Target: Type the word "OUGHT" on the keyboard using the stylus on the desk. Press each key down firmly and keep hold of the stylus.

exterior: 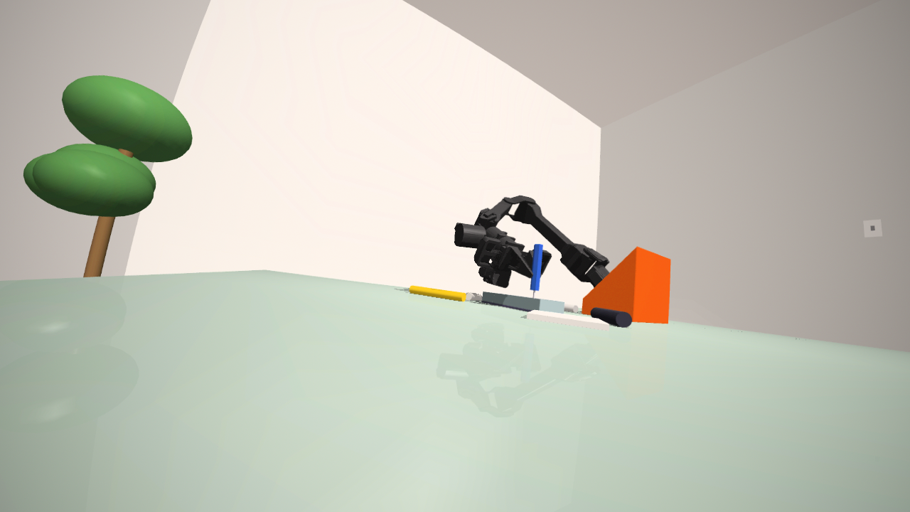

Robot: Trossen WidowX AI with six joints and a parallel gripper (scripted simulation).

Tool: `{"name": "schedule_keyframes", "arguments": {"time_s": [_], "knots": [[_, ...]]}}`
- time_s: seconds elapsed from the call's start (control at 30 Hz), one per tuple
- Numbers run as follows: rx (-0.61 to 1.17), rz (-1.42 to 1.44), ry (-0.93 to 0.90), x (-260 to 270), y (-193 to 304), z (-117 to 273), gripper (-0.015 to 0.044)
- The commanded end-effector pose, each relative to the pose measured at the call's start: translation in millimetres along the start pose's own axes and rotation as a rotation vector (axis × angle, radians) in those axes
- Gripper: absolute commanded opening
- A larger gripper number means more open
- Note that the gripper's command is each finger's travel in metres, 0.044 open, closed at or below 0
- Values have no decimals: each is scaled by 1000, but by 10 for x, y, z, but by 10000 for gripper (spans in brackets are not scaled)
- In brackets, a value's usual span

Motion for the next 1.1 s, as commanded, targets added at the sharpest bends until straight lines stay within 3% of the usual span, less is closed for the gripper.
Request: {"name": "schedule_keyframes", "arguments": {"time_s": [0.0,1.07], "knots": [[3,4,-1,-2,-14,-13,81],[2,14,-2,19,295,157,81]]}}
Point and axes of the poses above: the point midway between the two fingers, 35 mm back from their tips, its own z axis back along the fingers, its own x axis across the jaws, y = z × x, the point moved 1 cm from there along z, back along the fingers, and after that the axes turned 4 degrees about z, right-handed, at the moved point
